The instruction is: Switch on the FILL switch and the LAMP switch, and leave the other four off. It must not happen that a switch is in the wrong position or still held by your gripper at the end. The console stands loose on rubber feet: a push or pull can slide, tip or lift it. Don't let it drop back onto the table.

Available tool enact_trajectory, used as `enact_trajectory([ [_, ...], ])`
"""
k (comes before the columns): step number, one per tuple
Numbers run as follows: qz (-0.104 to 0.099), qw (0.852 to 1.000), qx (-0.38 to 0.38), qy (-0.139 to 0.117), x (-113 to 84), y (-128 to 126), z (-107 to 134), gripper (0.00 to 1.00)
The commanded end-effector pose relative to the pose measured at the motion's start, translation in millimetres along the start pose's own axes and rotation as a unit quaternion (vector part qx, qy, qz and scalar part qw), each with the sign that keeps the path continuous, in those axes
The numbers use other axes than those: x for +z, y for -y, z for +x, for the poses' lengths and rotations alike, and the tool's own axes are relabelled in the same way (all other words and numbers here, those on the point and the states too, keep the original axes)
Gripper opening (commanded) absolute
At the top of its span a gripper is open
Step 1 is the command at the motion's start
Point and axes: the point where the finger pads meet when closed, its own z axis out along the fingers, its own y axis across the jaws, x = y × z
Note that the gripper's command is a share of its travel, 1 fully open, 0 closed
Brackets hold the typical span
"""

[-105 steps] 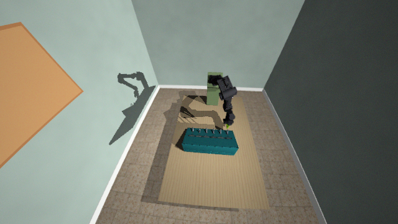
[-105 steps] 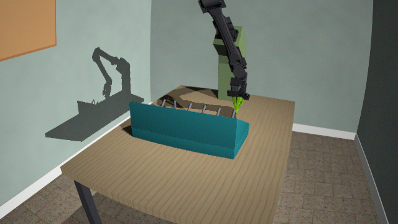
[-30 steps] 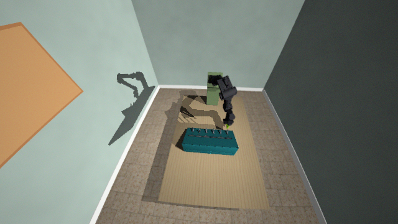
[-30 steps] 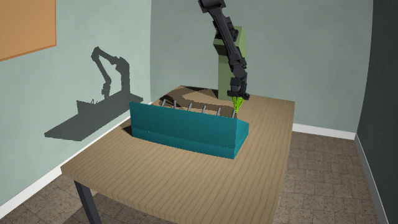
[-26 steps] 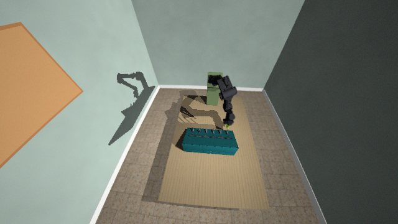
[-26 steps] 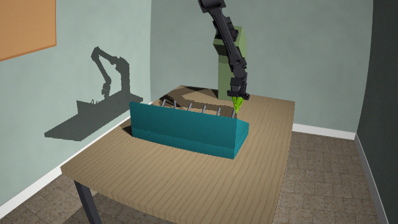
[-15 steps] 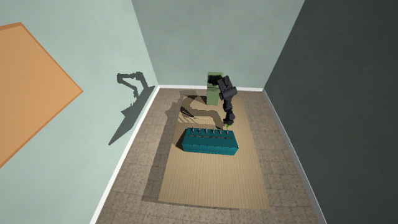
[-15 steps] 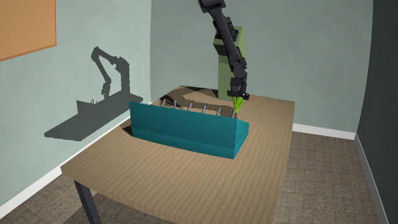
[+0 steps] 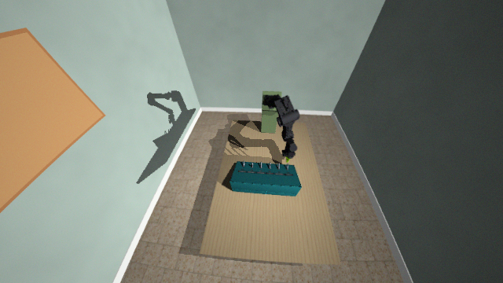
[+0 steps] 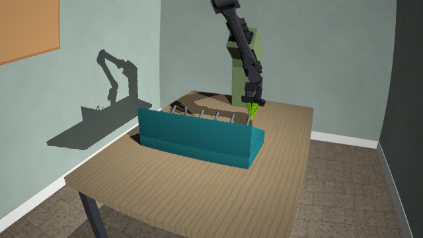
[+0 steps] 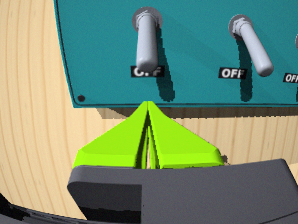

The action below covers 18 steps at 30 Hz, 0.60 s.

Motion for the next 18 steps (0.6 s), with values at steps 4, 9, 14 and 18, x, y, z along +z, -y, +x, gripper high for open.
enact_trajectory([
  [4,-0.007,1.0,-0.004,0.012,-3.3,-7.2,-13.2,0.0],
  [9,-0.007,1.0,-0.004,0.012,-3.4,-7.0,-13.7,0.0],
  [14,-0.007,1.0,-0.004,0.011,-4.2,-5.8,-13.7,0.0],
  [18,-0.006,1.0,-0.003,0.012,-2.8,-5.8,-16.8,0.0],
])
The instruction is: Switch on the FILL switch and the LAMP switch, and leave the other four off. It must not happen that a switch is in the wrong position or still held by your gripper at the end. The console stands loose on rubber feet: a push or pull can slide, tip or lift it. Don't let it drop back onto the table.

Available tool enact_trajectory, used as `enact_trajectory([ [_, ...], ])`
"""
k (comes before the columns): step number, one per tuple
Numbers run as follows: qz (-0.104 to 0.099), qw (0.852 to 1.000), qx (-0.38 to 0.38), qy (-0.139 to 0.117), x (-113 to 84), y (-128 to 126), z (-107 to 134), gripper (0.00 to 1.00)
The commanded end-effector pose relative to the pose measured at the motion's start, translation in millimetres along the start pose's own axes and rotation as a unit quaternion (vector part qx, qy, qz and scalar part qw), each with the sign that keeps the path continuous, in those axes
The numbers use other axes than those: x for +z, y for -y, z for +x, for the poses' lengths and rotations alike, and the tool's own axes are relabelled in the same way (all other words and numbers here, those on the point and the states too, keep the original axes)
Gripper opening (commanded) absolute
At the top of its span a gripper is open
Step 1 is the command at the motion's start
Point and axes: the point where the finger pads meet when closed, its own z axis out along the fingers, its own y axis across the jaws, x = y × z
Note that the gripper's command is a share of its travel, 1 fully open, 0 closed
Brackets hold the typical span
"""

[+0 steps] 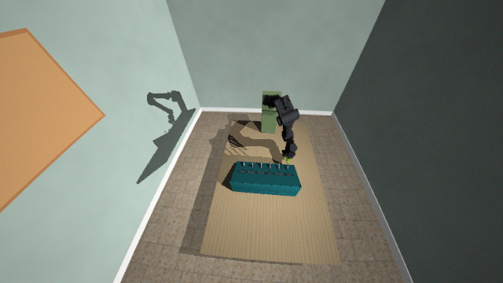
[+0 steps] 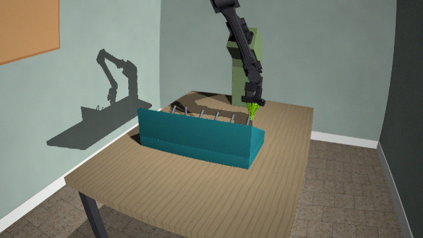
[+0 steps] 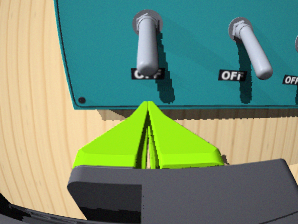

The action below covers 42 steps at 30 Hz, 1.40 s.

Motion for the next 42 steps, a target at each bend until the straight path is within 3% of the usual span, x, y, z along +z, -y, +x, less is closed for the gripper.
enact_trajectory([
  [1,-0.006,1.0,-0.003,0.011,-2.5,-5,-15,0.0],
  [42,0.001,1.0,0.001,0.017,-0.5,2,-48,0.0],
])
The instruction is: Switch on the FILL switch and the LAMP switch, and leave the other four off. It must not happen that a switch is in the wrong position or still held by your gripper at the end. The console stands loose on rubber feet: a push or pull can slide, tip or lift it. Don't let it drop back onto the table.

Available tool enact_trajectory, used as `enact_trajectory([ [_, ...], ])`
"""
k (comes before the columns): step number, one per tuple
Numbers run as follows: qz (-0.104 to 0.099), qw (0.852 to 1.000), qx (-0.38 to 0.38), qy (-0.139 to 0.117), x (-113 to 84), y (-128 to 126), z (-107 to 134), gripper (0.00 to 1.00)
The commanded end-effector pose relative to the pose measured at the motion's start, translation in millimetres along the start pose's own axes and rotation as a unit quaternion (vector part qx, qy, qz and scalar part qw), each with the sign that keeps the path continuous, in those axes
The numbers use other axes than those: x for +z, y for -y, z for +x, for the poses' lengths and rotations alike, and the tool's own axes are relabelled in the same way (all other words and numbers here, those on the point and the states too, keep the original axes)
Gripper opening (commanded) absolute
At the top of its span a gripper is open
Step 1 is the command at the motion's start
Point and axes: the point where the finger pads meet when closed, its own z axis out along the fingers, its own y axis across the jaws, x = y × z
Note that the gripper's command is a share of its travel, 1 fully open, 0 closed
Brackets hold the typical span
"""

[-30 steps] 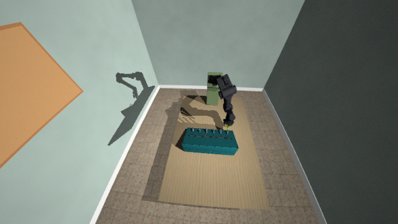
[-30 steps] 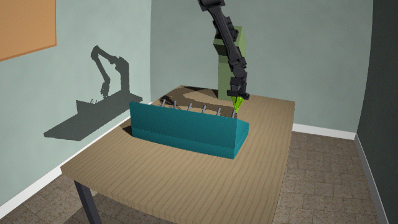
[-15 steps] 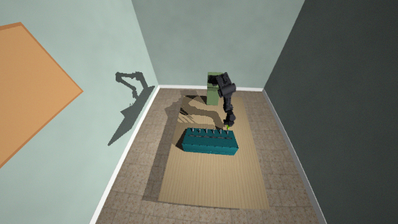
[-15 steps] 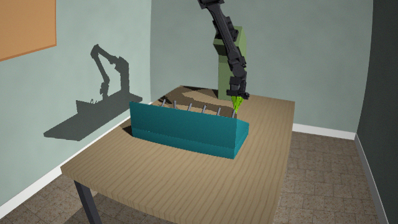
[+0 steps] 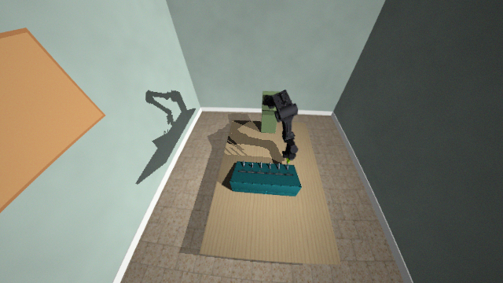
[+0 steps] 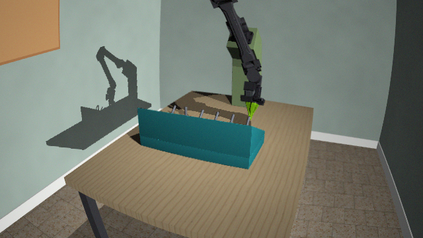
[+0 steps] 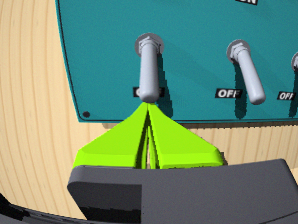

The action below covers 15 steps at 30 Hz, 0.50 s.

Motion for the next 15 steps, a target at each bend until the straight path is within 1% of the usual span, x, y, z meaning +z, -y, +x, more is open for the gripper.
enact_trajectory([
  [1,0.001,0.999,0.01,0.036,-0.7,2.5,-33.9,0.0],
  [3,0.003,1.0,0.006,0.027,-0.3,3.5,-30.6,0.0],
  [6,0.002,0.999,0.008,0.031,-0.5,3.2,-34.3,0.0],
  [15,0.003,0.999,0.009,0.033,-0.6,3.8,-37.9,0.0],
])
